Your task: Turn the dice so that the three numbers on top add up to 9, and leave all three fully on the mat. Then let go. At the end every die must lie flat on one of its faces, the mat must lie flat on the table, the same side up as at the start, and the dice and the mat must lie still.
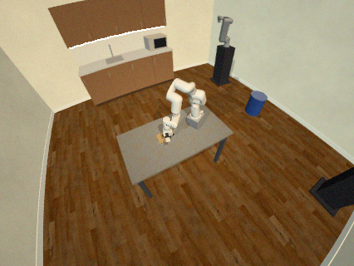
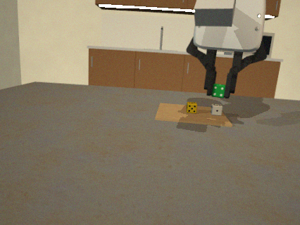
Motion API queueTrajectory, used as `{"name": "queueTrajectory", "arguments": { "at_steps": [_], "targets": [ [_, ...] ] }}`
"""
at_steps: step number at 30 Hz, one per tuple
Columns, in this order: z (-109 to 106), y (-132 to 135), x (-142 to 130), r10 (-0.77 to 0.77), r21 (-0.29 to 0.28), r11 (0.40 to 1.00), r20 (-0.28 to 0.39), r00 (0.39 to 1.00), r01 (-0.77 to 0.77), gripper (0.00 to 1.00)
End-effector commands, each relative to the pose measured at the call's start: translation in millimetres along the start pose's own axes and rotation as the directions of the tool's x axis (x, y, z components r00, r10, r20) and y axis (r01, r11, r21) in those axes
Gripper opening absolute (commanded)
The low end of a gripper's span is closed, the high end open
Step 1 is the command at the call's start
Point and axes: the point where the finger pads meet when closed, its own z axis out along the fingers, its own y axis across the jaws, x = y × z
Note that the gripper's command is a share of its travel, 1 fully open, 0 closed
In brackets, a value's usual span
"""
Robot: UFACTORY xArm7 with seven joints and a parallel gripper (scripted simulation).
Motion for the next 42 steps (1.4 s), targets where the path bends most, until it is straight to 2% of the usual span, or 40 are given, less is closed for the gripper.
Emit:
{"name": "queueTrajectory", "arguments": {
  "at_steps": [1, 10, 24, 26, 29, 30, 33, 39, 42],
  "targets": [
    [-31.7, 1.6, 1.0, 0.001, 0.018, 1.0, 0.029, 1.0, -0.002, 0.15],
    [-43.1, 1.8, 1.3, 0.001, 0.018, 1.0, 0.029, 1.0, -0.002, 0.15],
    [-44.0, 4.0, 0.3, -0.004, 0.018, 1.0, 0.029, 1.0, 0.004, 0.15],
    [-44.5, 16.1, -5.2, -0.033, 0.018, 0.999, 0.031, 0.999, 0.032, 0.15],
    [-46.2, 51.9, -24.3, -0.123, 0.021, 0.992, 0.033, 0.992, 0.123, 0.15],
    [-46.2, 51.9, -24.3, -0.123, 0.021, 0.992, 0.033, 0.992, 0.123, 0.15],
    [-47.6, 78.1, -41.2, -0.195, 0.024, 0.981, 0.031, 0.98, 0.194, 0.15],
    [-49.4, 108.2, -63.9, -0.283, 0.026, 0.959, 0.023, 0.959, 0.283, 0.15],
    [-49.5, 109.8, -65.3, -0.288, 0.026, 0.957, 0.022, 0.957, 0.287, 0.15]
  ]
}}
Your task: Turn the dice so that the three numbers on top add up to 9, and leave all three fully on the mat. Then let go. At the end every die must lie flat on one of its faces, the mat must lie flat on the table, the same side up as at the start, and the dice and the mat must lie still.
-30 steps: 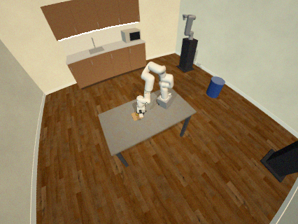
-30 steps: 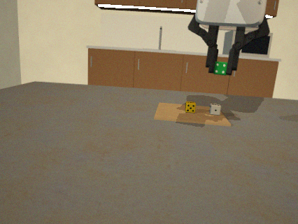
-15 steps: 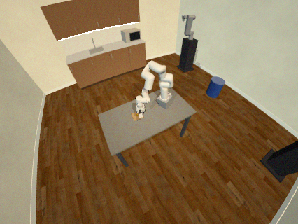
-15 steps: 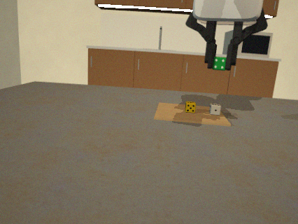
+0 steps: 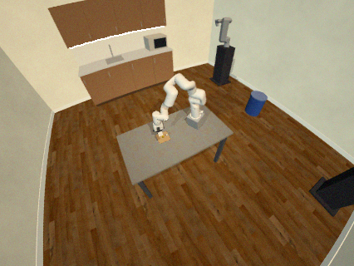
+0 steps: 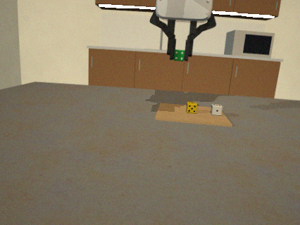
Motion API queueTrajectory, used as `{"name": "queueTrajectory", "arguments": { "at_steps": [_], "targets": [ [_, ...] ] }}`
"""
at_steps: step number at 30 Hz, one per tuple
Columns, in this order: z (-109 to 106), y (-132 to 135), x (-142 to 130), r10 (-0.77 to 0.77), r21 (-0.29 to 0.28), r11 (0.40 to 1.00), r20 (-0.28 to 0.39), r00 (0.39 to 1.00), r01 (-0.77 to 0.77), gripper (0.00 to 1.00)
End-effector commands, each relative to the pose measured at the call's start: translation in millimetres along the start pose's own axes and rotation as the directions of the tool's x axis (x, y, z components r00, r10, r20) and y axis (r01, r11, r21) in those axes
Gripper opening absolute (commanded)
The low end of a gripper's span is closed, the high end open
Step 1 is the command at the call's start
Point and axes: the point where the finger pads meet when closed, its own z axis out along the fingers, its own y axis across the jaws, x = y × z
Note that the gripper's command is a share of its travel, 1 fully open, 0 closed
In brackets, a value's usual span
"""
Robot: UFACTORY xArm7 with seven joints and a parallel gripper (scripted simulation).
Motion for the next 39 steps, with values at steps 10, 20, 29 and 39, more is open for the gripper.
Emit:
{"name": "queueTrajectory", "arguments": {
  "at_steps": [10, 20, 29, 39],
  "targets": [
    [3.1, 17.6, -13.7, -0.061, 0.006, 0.998, -0.055, 0.997, 0.061, 0.15],
    [8.9, 17.6, -13.5, -0.061, 0.006, 0.998, -0.055, 0.997, 0.061, 0.15],
    [40.2, 17.7, -12.0, -0.061, 0.006, 0.998, -0.055, 0.997, 0.061, 0.15],
    [79.7, 17.7, -10.1, -0.061, 0.006, 0.998, -0.055, 0.997, 0.061, 0.15]
  ]
}}
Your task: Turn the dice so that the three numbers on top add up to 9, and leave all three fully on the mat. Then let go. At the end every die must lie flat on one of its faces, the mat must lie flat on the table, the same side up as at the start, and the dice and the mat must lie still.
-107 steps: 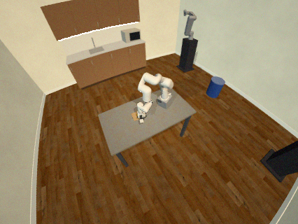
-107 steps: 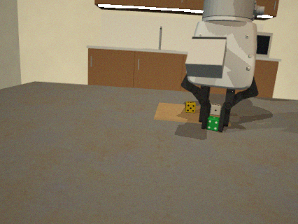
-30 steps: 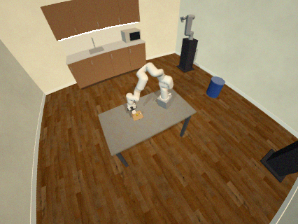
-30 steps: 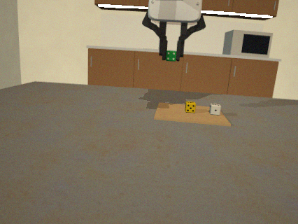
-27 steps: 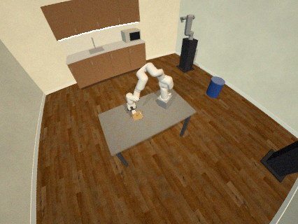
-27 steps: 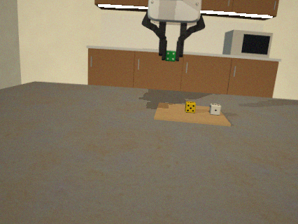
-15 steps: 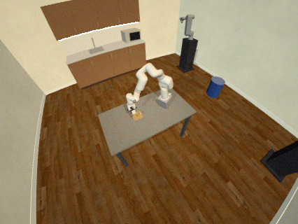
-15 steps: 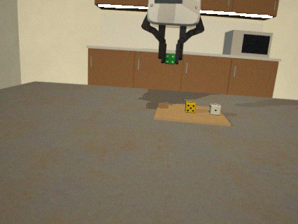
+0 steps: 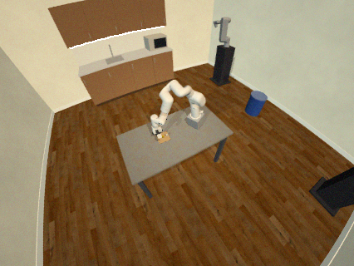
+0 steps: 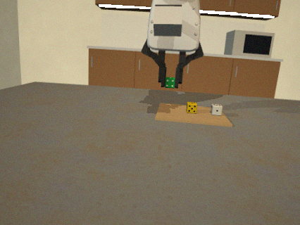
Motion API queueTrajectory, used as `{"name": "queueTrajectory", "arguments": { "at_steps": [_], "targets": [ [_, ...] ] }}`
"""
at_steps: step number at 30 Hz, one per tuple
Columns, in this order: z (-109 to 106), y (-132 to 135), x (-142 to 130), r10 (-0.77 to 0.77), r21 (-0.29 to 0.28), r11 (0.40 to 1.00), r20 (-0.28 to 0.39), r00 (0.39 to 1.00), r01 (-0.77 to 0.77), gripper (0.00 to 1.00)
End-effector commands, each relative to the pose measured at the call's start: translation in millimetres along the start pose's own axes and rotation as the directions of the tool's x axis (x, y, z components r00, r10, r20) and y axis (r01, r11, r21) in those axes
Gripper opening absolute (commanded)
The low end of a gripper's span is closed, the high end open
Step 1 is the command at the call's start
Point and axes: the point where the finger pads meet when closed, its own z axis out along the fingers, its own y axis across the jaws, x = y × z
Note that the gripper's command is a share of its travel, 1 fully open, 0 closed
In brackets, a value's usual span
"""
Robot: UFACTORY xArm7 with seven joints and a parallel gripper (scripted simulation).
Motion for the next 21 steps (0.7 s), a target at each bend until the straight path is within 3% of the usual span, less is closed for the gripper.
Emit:
{"name": "queueTrajectory", "arguments": {
  "at_steps": [1, 7, 21],
  "targets": [
    [27.1, 3.7, -0.1, -0.002, -0.01, 1.0, -0.007, 1.0, 0.002, 0.15],
    [42.1, 4.0, -0.1, -0.002, -0.01, 1.0, -0.007, 1.0, 0.002, 0.15],
    [43.5, 4.0, -0.1, -0.002, -0.01, 1.0, -0.007, 1.0, 0.002, 0.15]
  ]
}}
